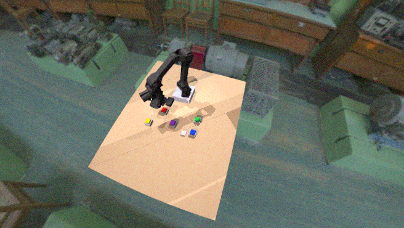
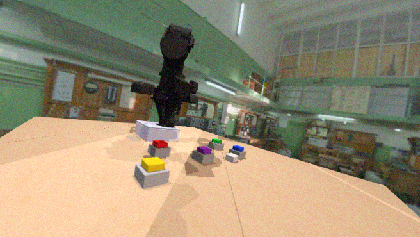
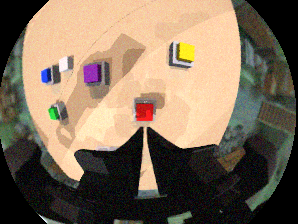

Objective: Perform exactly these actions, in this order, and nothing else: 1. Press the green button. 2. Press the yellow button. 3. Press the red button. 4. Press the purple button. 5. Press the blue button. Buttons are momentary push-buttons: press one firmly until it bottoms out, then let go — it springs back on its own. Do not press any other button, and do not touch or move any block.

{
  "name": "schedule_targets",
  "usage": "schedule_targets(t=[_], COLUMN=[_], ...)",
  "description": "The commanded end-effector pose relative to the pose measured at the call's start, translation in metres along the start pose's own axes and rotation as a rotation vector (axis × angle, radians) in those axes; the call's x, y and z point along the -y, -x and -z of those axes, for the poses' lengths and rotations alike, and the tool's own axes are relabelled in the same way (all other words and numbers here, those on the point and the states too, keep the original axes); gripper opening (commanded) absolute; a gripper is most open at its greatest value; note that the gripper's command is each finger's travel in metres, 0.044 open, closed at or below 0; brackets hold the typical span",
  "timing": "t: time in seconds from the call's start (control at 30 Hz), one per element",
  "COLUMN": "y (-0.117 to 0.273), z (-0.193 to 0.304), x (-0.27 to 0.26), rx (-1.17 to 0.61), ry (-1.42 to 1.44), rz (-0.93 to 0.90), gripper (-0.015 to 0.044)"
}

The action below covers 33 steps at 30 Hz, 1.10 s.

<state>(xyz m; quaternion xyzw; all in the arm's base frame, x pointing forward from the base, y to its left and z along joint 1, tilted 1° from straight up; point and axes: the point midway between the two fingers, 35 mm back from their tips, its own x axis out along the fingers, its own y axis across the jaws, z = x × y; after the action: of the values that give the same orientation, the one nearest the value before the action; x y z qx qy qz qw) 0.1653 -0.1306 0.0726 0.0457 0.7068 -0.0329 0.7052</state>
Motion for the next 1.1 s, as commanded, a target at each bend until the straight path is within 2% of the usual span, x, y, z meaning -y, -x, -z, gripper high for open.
schedule_targets(t=[0.0,0.2,0.5,0.6,0.67,0.8,1.07], y=[0.033,0.035,0.036,0.036,0.026,-0.023,-0.031], z=[-0.002,-0.014,-0.077,-0.080,-0.081,-0.082,-0.082], x=[0.001,-0.010,-0.097,-0.105,-0.105,-0.105,-0.105], rx=[0.021,0.022,0.027,0.027,0.027,0.027,0.027], ry=[0.002,0.002,0.002,0.002,0.002,0.002,0.002], rz=[0.010,0.010,0.002,0.001,0.001,0.001,0.001], gripper=[0.0020,0.0020,0.0020,0.0020,0.0020,0.0020,0.0020])
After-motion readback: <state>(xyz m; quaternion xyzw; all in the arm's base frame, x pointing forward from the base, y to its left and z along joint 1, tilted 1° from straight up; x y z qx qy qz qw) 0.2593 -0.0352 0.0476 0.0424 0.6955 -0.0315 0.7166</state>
